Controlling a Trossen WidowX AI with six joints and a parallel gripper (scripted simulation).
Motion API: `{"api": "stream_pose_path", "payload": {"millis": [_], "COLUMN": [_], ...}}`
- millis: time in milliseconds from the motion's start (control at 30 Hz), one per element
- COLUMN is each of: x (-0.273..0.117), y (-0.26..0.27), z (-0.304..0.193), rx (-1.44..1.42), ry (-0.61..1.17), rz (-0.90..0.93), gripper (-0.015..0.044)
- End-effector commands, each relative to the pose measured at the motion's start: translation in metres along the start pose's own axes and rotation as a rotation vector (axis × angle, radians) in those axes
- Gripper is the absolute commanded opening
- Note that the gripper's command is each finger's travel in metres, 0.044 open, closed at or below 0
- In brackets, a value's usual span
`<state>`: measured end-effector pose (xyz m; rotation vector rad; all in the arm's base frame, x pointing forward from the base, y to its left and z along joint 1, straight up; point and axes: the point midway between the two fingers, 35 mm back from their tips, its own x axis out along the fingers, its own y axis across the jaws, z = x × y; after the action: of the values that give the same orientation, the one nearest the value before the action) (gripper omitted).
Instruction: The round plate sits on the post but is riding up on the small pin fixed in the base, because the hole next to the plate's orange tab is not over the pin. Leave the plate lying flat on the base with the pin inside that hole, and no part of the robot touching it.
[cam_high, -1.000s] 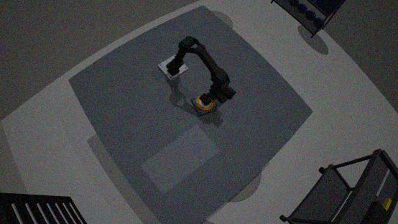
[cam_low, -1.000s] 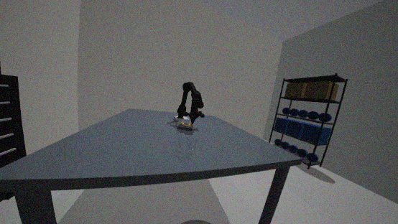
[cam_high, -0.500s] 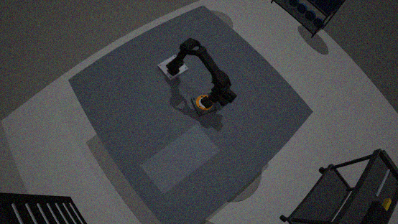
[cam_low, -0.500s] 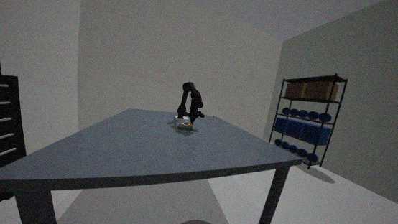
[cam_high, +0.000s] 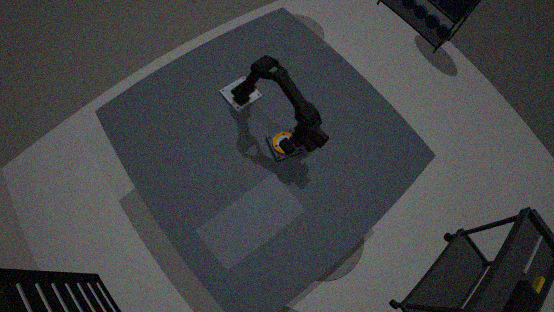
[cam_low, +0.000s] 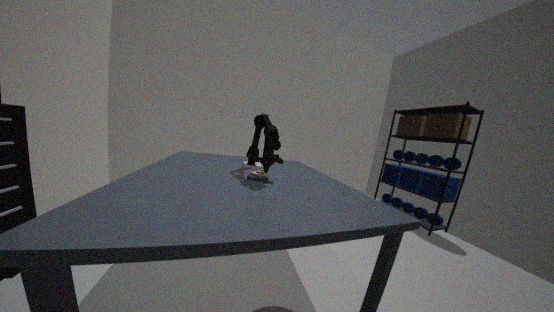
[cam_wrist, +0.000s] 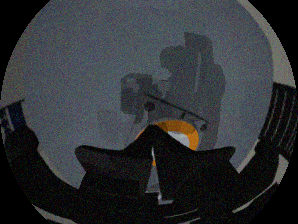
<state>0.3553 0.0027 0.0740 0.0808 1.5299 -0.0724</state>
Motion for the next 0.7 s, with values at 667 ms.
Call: {"api": "stream_pose_path", "payload": {"millis": [667], "x": [-0.001], "y": [-0.024], "z": [0.009], "rx": [0.002], "ry": [0.001], "rz": [-0.009], "gripper": [0.0000]}}
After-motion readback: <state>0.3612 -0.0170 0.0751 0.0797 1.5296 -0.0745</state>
